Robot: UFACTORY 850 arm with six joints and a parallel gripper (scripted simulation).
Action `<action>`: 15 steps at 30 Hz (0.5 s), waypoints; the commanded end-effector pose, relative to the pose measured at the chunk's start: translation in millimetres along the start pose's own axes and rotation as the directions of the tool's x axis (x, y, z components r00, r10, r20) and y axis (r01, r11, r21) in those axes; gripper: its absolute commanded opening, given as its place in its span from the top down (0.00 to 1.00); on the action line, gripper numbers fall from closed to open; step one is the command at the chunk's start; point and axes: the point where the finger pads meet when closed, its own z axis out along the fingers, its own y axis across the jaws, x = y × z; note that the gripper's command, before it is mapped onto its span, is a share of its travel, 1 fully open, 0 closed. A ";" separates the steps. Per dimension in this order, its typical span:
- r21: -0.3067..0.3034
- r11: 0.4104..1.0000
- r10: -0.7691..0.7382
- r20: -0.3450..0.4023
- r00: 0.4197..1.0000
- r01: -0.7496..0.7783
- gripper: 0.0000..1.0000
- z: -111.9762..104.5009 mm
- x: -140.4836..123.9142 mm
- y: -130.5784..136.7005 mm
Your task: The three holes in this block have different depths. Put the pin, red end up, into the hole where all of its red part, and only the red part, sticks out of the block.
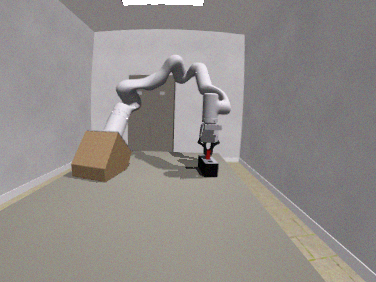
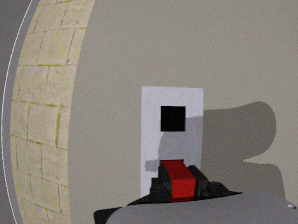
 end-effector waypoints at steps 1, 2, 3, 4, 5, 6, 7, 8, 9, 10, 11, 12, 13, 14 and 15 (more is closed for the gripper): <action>0.002 1.000 -0.001 -0.001 1.000 0.001 1.00 -0.8 0.2 -0.8; 0.002 1.000 -0.001 -0.001 1.000 0.001 1.00 -0.8 0.2 -0.8; 0.002 1.000 -0.001 -0.001 1.000 0.001 1.00 -0.8 0.2 -0.8; 0.002 1.000 -0.001 -0.001 1.000 0.001 1.00 -0.8 0.2 -0.8; 0.002 1.000 -0.001 -0.001 1.000 0.001 1.00 -0.8 0.2 -0.8; 0.002 1.000 -0.001 -0.001 1.000 0.001 1.00 -0.8 0.2 -0.8; 0.002 1.000 -0.001 -0.001 1.000 0.001 1.00 -0.8 0.2 -0.8; 0.002 1.000 -0.001 -0.001 1.000 0.001 1.00 3.2 -0.5 -1.4; 0.002 1.000 -0.001 -0.001 1.000 0.001 1.00 3.2 -0.5 -1.4; 0.002 1.000 -0.001 -0.001 1.000 0.001 1.00 3.2 -0.5 -1.4; 0.002 1.000 -0.001 -0.001 1.000 0.001 1.00 3.2 -0.5 -1.4; 0.002 1.000 -0.001 -0.001 1.000 0.001 1.00 3.2 -0.5 -1.4; 0.002 1.000 -0.001 -0.001 1.000 0.001 1.00 3.2 -0.5 -1.4; 0.002 1.000 -0.001 -0.001 1.000 0.001 1.00 3.2 -0.5 -1.4; 0.002 1.000 -0.001 -0.001 1.000 0.001 1.00 3.2 -0.5 -1.4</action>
